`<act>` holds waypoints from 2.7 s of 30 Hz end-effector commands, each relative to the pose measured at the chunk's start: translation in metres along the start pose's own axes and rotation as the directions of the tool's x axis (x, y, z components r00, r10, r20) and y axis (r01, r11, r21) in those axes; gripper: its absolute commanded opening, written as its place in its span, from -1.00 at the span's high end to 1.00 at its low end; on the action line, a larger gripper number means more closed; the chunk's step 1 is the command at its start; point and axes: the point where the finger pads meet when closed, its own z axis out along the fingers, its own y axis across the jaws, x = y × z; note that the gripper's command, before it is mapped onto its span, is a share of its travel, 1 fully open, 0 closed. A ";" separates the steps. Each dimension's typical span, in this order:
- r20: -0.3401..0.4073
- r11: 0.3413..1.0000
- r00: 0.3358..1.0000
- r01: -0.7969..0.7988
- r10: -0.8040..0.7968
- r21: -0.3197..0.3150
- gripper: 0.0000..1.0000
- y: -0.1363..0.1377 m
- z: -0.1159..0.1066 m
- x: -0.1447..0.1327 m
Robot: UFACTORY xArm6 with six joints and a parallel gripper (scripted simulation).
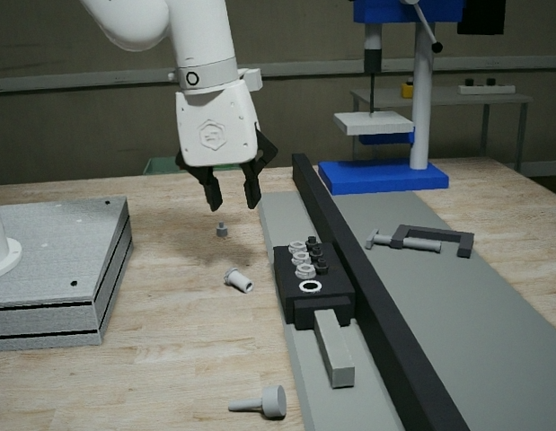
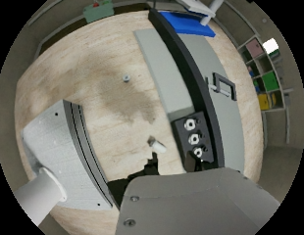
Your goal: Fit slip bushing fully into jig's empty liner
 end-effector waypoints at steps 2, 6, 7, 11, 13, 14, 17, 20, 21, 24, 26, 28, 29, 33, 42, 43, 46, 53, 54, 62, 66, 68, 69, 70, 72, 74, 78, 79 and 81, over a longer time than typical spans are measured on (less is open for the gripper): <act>0.000 0.998 0.999 -0.046 0.046 -0.036 -0.05 -0.007 0.008 0.005; 0.000 0.998 0.999 -0.047 0.047 -0.036 -0.05 -0.008 0.008 0.005; 0.000 0.998 0.999 -0.047 0.047 -0.036 -0.05 -0.008 0.008 0.005; 0.001 0.997 0.998 -0.059 0.059 -0.042 -0.05 -0.007 0.008 0.005; 0.002 0.997 0.998 -0.064 0.065 -0.045 -0.05 -0.007 0.008 0.005; 0.002 0.997 0.998 -0.064 0.065 -0.045 -0.05 -0.007 0.008 0.005; 0.004 0.994 0.996 -0.088 0.089 -0.058 -0.05 -0.006 0.009 0.004; 0.004 0.990 0.992 -0.123 0.123 -0.076 -0.05 -0.005 0.009 0.003; 0.003 0.987 0.991 -0.136 0.137 -0.084 -0.05 -0.005 0.009 0.003; -0.002 0.978 0.983 -0.182 0.183 -0.107 -0.05 -0.004 0.009 0.002; -0.008 0.969 0.976 -0.215 0.216 -0.122 -0.05 -0.003 0.009 0.002; -0.018 0.959 0.968 -0.250 0.250 -0.137 -0.05 -0.003 0.010 0.002; -0.024 0.953 0.964 -0.267 0.267 -0.144 -0.05 -0.004 0.010 0.002; -0.037 0.941 0.953 -0.302 0.300 -0.156 -0.05 -0.004 0.010 0.003; -0.097 0.888 0.906 -0.423 0.412 -0.179 -0.05 -0.012 0.012 0.007; -0.097 0.888 0.906 -0.423 0.412 -0.179 -0.05 -0.014 0.014 0.008; -0.097 0.888 0.906 -0.423 0.412 -0.179 -0.05 -0.017 0.017 0.010; -0.097 0.888 0.906 -0.423 0.412 -0.179 -0.05 -0.020 0.020 0.011; -0.097 0.888 0.906 -0.423 0.412 -0.179 -0.05 -0.020 0.020 0.011; -0.097 0.887 0.905 -0.426 0.415 -0.179 -0.05 -0.020 0.020 0.011; -0.097 0.885 0.903 -0.429 0.419 -0.180 -0.05 -0.021 0.020 0.012; -0.098 0.882 0.900 -0.436 0.425 -0.182 -0.05 -0.021 0.021 0.012; -0.098 0.879 0.898 -0.440 0.429 -0.183 -0.05 -0.021 0.021 0.012; -0.098 0.876 0.895 -0.445 0.434 -0.184 -0.05 -0.021 0.021 0.012; -0.100 0.870 0.889 -0.457 0.446 -0.187 -0.05 -0.022 0.021 0.012; -0.101 0.861 0.882 -0.472 0.461 -0.191 -0.05 -0.023 0.021 0.013; -0.108 0.837 0.861 -0.508 0.497 -0.202 -0.05 -0.024 0.022 0.013; -0.110 0.830 0.855 -0.518 0.507 -0.205 -0.05 -0.025 0.022 0.013; -0.113 0.823 0.848 -0.529 0.517 -0.209 -0.05 -0.025 0.022 0.013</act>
